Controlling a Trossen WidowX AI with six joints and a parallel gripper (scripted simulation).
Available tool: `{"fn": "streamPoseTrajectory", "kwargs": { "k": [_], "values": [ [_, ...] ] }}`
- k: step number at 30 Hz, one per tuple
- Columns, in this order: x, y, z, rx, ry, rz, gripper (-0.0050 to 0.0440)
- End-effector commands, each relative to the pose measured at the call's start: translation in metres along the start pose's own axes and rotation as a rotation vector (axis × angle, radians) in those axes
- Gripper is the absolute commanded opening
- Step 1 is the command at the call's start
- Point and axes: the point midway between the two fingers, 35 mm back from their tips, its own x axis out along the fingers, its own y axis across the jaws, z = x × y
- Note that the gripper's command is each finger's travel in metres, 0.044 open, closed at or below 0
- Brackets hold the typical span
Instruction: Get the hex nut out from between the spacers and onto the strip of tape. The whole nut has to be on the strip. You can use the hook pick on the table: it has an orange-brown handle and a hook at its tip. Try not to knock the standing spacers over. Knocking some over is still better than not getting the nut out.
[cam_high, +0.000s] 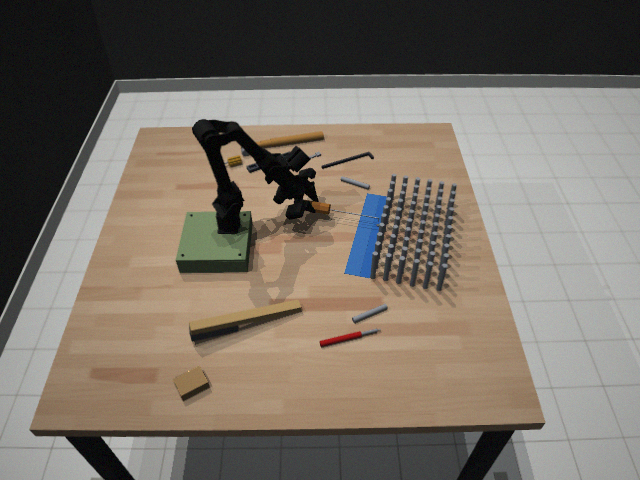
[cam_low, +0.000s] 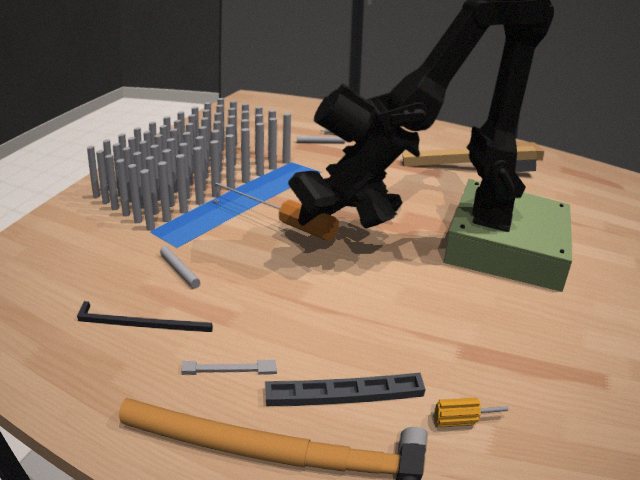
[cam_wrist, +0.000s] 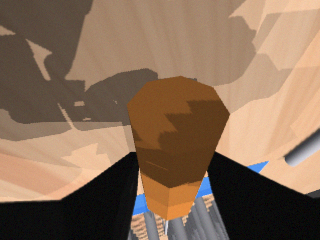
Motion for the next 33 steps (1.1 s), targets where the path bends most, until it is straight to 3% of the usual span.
{"fn": "streamPoseTrajectory", "kwargs": {
  "k": [1, 12, 33],
  "values": [
    [-0.011, -0.006, 0.0, 0.011, 0.021, -0.017, -0.005],
    [-0.031, -0.003, 0.024, 0.013, 0.021, -0.016, -0.005],
    [-0.093, -0.039, -0.032, 0.025, 0.036, -0.032, -0.005]
  ]
}}
